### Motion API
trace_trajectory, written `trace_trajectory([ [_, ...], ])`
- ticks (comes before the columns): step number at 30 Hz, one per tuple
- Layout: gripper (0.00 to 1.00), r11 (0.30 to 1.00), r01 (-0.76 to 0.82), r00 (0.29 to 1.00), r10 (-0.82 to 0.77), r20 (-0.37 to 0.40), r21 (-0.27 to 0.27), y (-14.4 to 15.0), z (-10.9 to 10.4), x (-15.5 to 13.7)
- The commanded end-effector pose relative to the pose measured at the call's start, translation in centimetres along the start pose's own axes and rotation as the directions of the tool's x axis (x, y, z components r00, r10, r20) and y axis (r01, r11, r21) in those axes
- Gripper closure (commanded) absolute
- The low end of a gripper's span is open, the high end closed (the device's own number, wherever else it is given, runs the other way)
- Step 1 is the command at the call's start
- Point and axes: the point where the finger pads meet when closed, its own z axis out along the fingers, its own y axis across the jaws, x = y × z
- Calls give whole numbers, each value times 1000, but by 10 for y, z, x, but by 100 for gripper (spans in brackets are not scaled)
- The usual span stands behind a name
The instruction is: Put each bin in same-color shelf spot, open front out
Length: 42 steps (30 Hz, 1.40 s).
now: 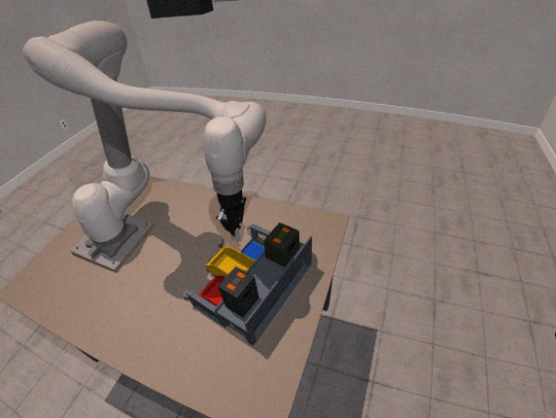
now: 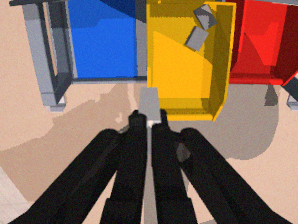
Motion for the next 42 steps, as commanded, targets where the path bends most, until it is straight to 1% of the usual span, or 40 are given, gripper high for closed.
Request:
trace_trajectory([
  [1,90,1000,0,1000,0,0,0,0,0,0],
  [13,90,1000,1,1000,-1,0,0,0,0,0],
  [15,90,1000,16,1000,-16,-1,0,0,0,-1],
  [17,90,998,67,998,-67,-4,0,2,1,-5],
  [19,90,998,67,998,-67,-4,0,2,1,-5],
  [21,90,987,162,987,-162,-9,-1,5,3,-12],
  [24,90,951,309,951,-309,-18,-5,10,5,-24],
  [29,90,855,518,855,-518,-27,-16,17,10,-41],
  [34,90,715,698,715,-699,-32,-31,24,15,-59],
  [36,90,715,698,715,-699,-32,-31,24,15,-59],
  [37,90,638,769,638,-770,-33,-39,27,17,-67],
  [40,90,545,837,545,-838,-32,-48,30,20,-76],
  [42,90,466,883,465,-885,-30,-56,33,23,-83],
])
